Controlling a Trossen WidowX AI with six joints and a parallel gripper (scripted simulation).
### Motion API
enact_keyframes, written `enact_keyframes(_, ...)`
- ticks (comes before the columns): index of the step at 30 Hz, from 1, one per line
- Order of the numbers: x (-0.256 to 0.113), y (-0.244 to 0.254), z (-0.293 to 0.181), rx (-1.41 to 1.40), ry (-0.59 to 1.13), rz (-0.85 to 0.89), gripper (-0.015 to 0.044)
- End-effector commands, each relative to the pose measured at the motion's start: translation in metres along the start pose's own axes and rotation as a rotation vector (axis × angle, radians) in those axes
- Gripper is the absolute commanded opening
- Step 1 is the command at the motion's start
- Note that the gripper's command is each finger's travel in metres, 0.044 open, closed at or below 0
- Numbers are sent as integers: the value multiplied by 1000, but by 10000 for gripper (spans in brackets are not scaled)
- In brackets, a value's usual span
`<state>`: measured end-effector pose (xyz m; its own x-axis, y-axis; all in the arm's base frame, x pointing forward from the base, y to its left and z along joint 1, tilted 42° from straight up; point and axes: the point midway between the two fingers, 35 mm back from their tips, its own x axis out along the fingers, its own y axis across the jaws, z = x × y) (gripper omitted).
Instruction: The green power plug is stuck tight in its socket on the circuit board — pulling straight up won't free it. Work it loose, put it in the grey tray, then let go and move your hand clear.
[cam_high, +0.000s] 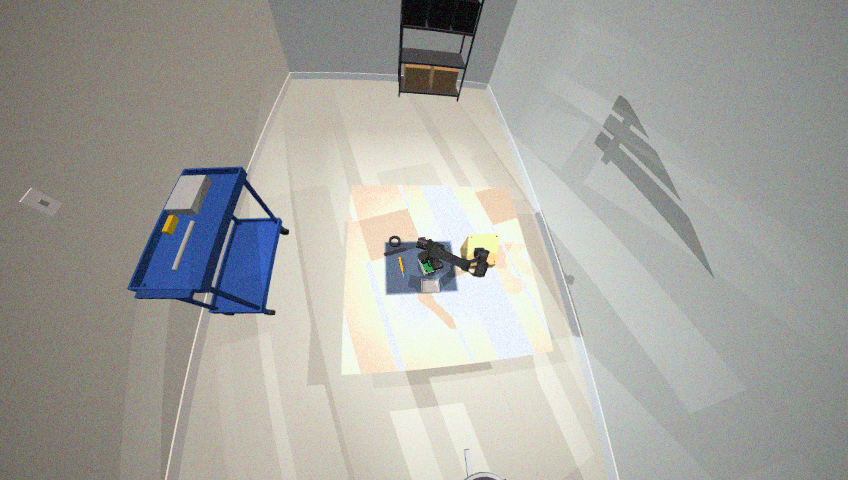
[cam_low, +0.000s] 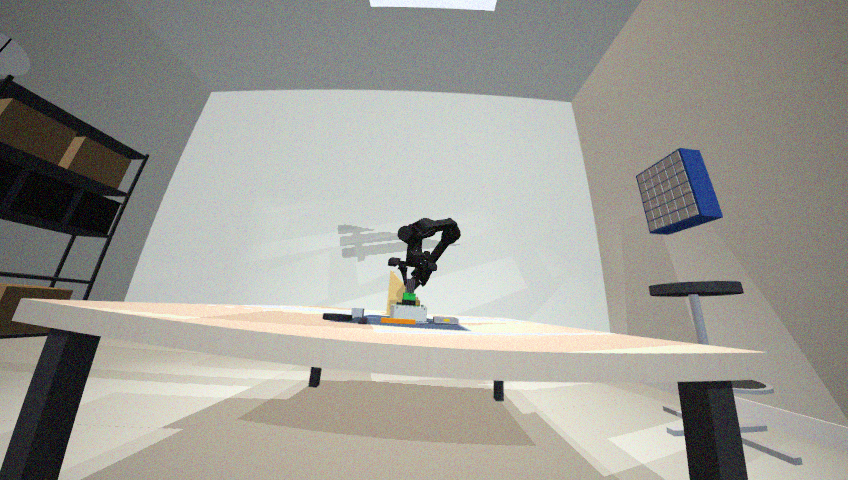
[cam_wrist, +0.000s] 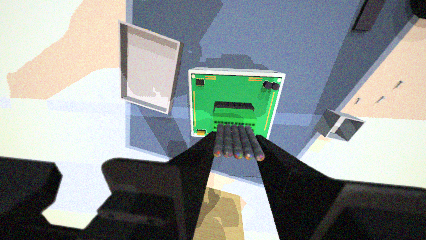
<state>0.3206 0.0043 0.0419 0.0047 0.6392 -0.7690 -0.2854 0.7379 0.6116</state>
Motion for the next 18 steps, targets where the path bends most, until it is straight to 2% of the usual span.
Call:
enact_keyframes(1,-15,7,-1,15,-24,-102,0)
enact_keyframes(5,-16,5,-1,15,-25,-78,0)
enact_keyframes(9,-16,-5,-1,13,-25,32,0)
enact_keyframes(18,-25,-5,-1,13,-25,32,0)
